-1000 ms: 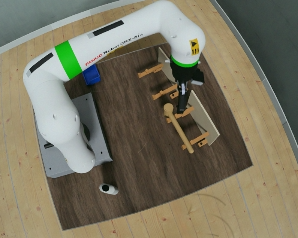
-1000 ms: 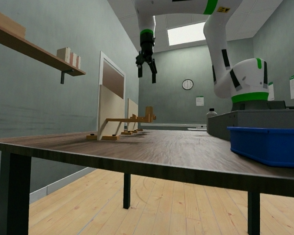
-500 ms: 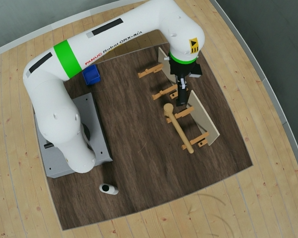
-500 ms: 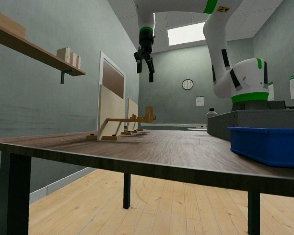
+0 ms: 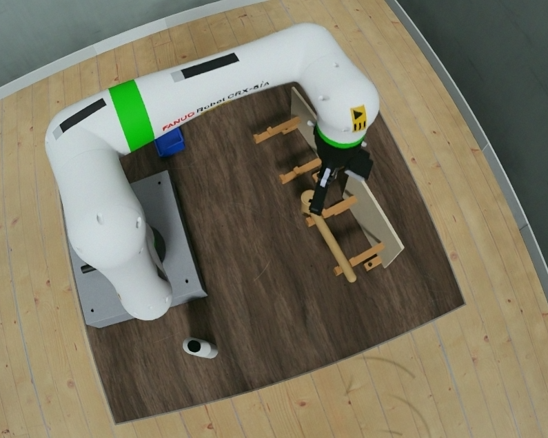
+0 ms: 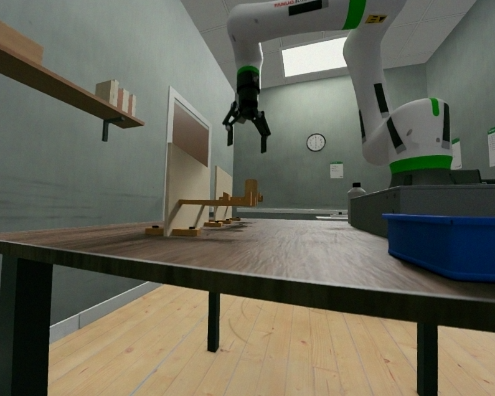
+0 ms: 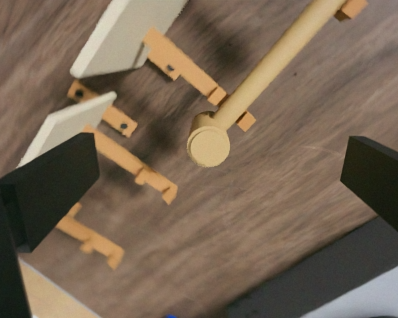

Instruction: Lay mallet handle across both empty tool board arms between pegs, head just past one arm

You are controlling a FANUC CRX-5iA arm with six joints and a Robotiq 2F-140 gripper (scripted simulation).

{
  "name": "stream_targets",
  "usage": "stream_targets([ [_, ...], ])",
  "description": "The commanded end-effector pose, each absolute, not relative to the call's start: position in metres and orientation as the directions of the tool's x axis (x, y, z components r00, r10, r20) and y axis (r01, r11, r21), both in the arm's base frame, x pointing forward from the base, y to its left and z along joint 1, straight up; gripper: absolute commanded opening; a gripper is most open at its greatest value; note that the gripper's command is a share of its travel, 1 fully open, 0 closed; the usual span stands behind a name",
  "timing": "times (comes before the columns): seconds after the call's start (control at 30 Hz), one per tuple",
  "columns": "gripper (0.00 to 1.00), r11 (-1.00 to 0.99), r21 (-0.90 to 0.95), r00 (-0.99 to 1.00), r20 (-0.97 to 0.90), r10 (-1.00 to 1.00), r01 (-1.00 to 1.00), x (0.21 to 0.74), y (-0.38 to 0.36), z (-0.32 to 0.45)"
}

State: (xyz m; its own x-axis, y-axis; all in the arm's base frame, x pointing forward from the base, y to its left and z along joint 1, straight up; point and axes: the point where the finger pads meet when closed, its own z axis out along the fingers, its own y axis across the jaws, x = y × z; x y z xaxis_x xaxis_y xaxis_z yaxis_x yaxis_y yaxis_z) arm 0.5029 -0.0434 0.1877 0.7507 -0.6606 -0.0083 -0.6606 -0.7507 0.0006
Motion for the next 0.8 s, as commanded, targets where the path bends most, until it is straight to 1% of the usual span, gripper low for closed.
stream_targets([
  [0.0, 1.00, -0.683, 0.001, 0.683, 0.003, -0.731, -0.731, 0.503, -0.049, 0.178],
  [0.07, 1.00, -0.584, 0.001, 0.584, 0.004, -0.812, -0.812, 0.501, -0.057, 0.163],
  [0.3, 1.00, -0.379, 0.000, 0.379, 0.005, -0.925, -0.925, 0.497, -0.072, 0.137],
  [0.47, 1.00, -0.235, -0.001, 0.235, 0.005, -0.972, -0.972, 0.492, -0.082, 0.120],
  [0.77, 1.00, -0.175, -0.001, 0.175, 0.005, -0.984, -0.985, 0.491, -0.086, 0.113],
])
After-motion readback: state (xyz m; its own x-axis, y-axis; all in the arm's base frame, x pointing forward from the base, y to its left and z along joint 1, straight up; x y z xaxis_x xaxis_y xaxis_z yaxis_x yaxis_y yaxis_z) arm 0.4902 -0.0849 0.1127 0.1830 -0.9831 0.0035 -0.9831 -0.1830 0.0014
